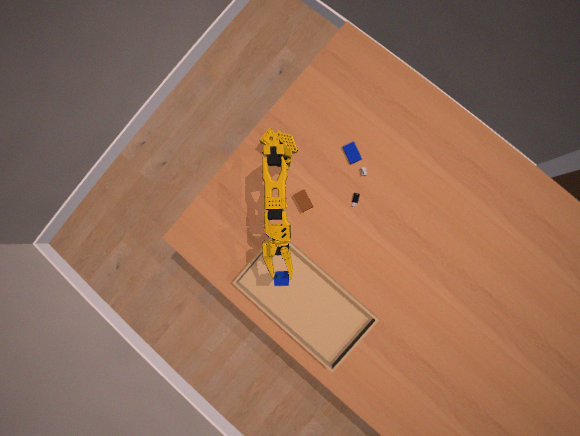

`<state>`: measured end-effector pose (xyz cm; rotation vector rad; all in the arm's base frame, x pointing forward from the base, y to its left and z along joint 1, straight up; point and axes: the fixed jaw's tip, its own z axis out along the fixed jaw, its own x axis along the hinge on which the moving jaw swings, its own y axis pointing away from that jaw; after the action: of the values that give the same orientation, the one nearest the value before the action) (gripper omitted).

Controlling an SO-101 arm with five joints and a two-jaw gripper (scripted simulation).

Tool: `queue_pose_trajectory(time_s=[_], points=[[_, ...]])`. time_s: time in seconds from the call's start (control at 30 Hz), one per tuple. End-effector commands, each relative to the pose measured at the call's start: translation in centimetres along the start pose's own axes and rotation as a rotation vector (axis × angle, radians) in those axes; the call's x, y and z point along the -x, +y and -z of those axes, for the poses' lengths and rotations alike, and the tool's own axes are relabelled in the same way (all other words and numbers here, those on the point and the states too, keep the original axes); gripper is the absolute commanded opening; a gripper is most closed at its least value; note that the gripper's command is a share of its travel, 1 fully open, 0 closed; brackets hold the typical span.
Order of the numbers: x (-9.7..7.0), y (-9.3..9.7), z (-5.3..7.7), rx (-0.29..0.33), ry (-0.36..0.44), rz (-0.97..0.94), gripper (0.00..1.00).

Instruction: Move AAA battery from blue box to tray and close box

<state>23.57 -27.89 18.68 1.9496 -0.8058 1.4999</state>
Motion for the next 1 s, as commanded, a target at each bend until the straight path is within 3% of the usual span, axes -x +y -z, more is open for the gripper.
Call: queue_pose_trajectory(time_s=[0.0, 0.97], points=[[-1.3, 0.4, 0.3, 0.011, 0.056, 0.003, 0.2], [0.9, 0.0, -0.8, 0.004, 0.056, -0.008, 0.2]])
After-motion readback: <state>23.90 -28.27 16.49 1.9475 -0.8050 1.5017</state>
